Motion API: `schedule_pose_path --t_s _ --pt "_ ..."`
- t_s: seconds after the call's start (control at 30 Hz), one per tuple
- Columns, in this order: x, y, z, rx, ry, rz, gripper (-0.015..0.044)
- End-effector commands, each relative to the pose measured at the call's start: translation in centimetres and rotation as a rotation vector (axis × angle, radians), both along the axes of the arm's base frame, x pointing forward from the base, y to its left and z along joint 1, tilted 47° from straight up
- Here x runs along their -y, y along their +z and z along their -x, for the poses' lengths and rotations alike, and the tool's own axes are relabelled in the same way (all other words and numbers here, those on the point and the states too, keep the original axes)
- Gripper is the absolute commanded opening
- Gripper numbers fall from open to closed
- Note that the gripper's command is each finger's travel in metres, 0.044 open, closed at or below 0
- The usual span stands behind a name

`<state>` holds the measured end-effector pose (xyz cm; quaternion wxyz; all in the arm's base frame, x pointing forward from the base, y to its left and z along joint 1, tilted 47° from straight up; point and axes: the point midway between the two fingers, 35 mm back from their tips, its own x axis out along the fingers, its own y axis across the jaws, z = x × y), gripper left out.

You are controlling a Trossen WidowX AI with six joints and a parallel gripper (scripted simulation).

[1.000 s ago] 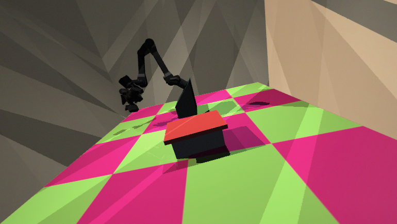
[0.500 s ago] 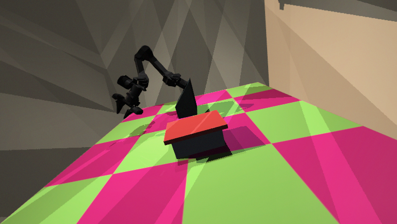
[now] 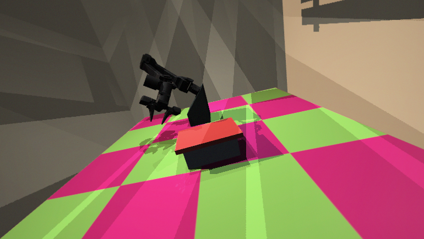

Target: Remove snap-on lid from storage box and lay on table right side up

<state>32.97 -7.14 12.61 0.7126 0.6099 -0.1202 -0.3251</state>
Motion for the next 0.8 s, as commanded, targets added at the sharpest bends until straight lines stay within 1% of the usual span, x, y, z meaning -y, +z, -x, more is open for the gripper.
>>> schedule_pose_path --t_s 0.0,0.1,0.23,0.3,0.4,0.47,0.77 --pt "-3.2 -2.6 0.2 -0.122 0.104 0.066 0.0235" --pt "-7.4 -5.8 1.1 -0.268 0.256 0.166 0.0235" --pt "-12.2 -9.6 3.5 -0.443 0.462 0.332 0.0235" --pt "-12.8 -10.1 3.9 -0.466 0.491 0.359 0.0235" --pt "-14.9 -12.1 5.9 -0.554 0.611 0.475 0.0235" --pt "-15.4 -12.5 6.4 -0.574 0.64 0.505 0.0235" --pt "-15.3 -12.6 6.3 -0.575 0.64 0.505 0.0235"
